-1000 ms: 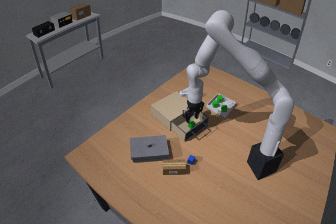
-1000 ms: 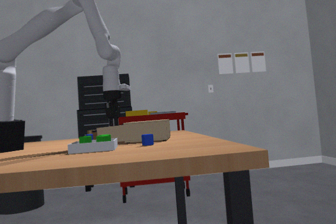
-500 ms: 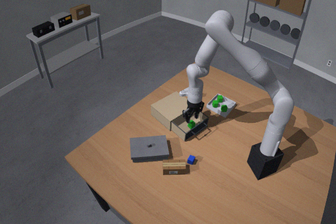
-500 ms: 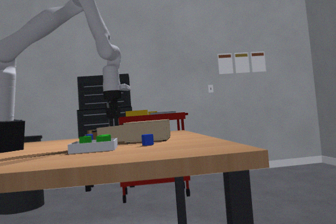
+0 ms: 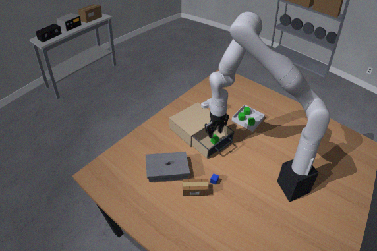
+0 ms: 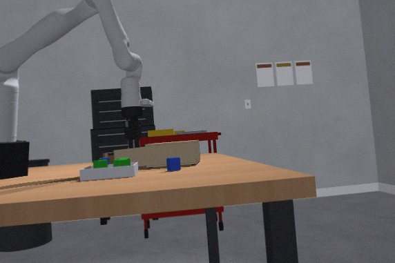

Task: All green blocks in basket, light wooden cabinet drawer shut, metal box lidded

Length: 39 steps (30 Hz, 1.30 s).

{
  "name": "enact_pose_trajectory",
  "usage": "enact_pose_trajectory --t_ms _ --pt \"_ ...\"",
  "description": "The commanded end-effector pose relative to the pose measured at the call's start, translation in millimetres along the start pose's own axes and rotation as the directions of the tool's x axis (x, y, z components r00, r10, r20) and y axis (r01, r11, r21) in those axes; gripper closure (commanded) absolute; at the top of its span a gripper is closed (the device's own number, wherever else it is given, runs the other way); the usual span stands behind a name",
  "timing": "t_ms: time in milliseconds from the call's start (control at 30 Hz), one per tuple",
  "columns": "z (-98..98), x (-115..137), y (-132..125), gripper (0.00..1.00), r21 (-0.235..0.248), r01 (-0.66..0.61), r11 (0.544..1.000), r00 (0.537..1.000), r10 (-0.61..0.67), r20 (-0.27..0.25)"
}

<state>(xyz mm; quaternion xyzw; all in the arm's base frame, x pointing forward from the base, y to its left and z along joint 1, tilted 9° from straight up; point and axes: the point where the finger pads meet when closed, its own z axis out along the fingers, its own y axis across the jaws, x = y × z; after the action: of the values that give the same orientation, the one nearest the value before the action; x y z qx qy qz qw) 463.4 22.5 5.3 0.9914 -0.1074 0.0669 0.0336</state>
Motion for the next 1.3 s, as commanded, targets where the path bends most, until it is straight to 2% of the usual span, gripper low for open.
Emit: enact_pose_trajectory --t_ms 0,1267 --pt "0.6 1 0 0.37 0.001 0.0 1.0 1.0 0.0 -0.001" --pt "41.4 1 0 0.37 0.001 0.0 1.0 1.0 0.0 -0.001"
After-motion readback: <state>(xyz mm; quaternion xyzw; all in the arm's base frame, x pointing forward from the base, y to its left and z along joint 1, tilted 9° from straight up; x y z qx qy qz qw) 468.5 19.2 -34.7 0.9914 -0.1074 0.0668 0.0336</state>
